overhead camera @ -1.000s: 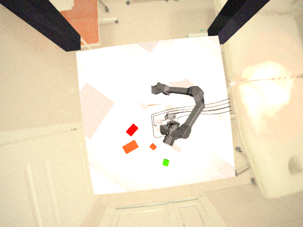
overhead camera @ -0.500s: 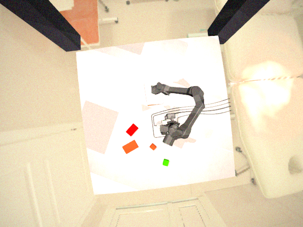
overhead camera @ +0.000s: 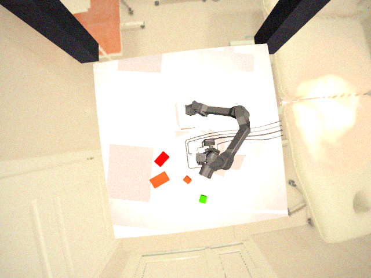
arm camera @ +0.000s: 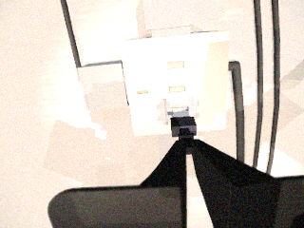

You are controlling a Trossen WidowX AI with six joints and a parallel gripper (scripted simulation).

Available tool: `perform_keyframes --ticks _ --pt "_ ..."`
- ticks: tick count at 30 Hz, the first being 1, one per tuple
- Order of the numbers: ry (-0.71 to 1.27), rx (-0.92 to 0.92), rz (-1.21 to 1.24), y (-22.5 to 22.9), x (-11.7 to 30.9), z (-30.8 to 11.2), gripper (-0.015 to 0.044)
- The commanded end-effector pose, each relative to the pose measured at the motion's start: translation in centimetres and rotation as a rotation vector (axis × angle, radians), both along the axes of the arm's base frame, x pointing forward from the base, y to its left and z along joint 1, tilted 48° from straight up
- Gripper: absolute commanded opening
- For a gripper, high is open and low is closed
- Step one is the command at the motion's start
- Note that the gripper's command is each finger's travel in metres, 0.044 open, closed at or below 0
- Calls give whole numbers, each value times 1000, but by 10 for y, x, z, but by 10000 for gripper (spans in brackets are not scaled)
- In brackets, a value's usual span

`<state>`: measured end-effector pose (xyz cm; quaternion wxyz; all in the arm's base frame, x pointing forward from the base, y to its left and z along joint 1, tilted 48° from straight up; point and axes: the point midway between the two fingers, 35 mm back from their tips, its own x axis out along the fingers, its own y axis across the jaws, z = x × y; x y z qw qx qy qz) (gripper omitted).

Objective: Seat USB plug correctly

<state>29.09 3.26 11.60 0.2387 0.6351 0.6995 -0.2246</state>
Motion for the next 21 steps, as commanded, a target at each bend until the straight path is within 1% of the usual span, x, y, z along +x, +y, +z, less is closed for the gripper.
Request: perform_keyframes --ticks 1,21 --pt "-7 6 3 1 1 0 0" --pt "-7 9 3 3 0 -2 0"
